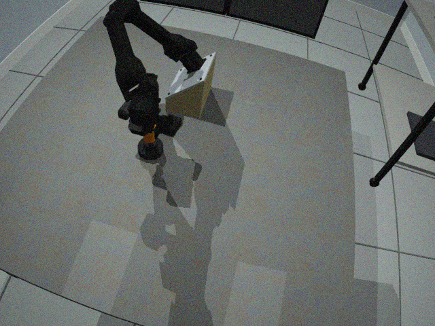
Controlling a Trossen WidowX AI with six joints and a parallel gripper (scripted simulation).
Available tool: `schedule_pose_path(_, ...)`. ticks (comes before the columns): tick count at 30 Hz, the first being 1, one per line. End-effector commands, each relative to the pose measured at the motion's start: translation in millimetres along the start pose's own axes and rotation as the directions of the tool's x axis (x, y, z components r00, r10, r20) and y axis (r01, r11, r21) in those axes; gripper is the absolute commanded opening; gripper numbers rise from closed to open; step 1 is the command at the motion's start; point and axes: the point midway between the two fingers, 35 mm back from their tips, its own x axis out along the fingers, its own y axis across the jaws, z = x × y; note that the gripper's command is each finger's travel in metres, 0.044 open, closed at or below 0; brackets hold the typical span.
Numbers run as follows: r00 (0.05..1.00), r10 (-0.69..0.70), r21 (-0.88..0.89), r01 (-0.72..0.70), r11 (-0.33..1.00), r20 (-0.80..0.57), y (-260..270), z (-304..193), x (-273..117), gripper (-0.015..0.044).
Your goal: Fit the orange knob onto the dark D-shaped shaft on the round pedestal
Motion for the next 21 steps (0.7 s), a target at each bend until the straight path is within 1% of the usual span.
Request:
schedule_pose_path(1,1.0,-0.002,-0.007,0.002,1.0,-0.002,0.4,-2.2,-0.6,0.0)
schedule_pose_path(7,1.0,-0.002,-0.015,0.002,1.0,-0.003,0.5,-2.8,-4.6,0.0)
schedule_pose_path(9,1.0,-0.002,-0.06,0.002,0.998,-0.003,0.5,-2.8,-4.8,0.0)
schedule_pose_path(13,1.0,-0.002,-0.204,0.002,0.979,-0.002,0.8,-1.9,-4.5,0.0)
schedule_pose_path(21,1.0,-0.002,-0.214,0.002,0.977,-0.002,1.2,1.5,-2.9,0.0)
